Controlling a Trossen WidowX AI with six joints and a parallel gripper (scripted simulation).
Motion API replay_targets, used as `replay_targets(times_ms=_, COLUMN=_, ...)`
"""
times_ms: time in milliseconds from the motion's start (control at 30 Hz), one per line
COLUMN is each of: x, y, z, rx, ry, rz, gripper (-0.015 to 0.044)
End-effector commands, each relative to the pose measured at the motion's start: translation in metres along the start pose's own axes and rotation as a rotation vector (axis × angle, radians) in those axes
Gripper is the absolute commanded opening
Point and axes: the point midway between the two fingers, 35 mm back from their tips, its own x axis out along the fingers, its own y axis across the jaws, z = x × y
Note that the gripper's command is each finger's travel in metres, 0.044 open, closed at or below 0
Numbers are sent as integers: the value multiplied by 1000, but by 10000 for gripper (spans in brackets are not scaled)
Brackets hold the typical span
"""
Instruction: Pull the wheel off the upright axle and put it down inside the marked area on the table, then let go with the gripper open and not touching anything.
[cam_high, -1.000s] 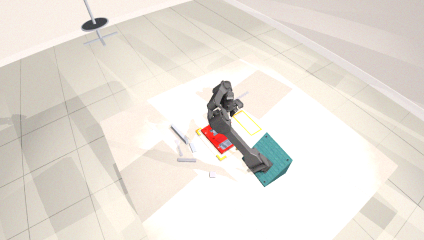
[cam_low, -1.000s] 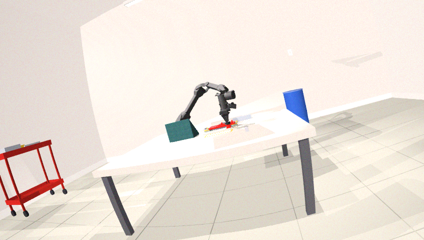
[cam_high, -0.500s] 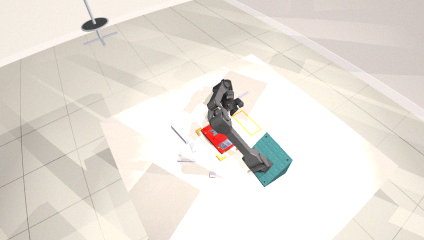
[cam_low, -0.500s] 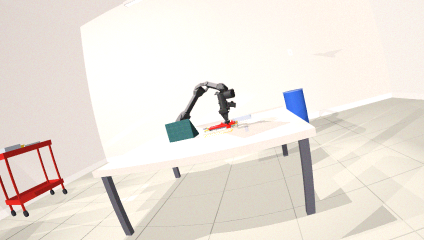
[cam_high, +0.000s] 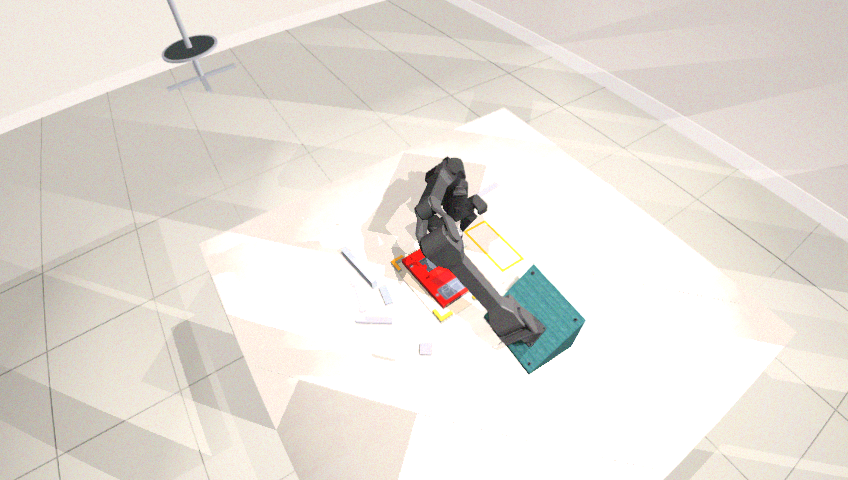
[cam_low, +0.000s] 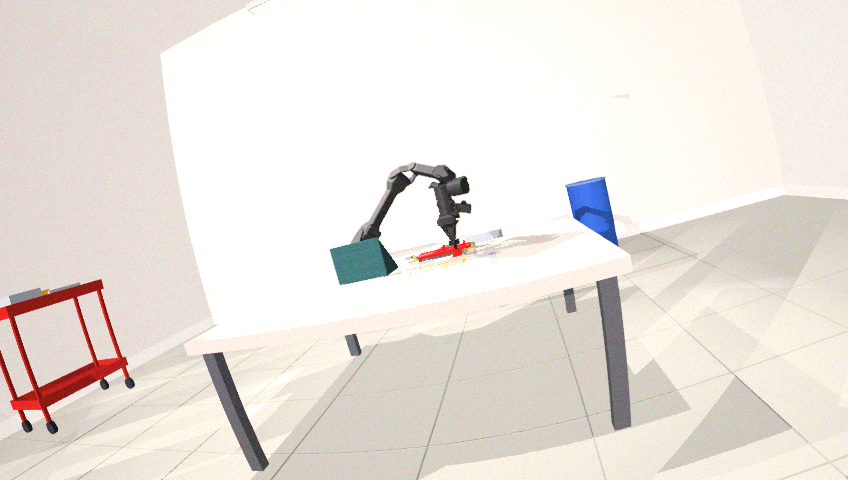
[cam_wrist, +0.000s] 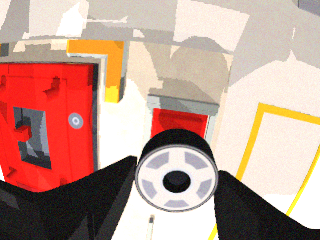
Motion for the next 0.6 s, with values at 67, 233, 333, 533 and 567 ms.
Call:
replay_targets(times_ms=67, x=-6, y=-1, z=1, rx=-2, ry=-9, rz=-4, gripper=0)
replay_targets(times_ms=233, x=-8, y=-1, z=1, rx=-1, ry=-9, rz=-4, gripper=0)
replay_targets(times_ms=333, x=-9, y=-1, z=1, rx=-1, ry=-9, rz=-4, gripper=0)
replay_targets(times_ms=533, x=-11, y=-1, z=1, rx=-1, ry=-9, rz=-3, gripper=0)
replay_targets(times_ms=567, x=-11, y=-1, z=1, rx=-1, ry=-9, rz=-3, gripper=0)
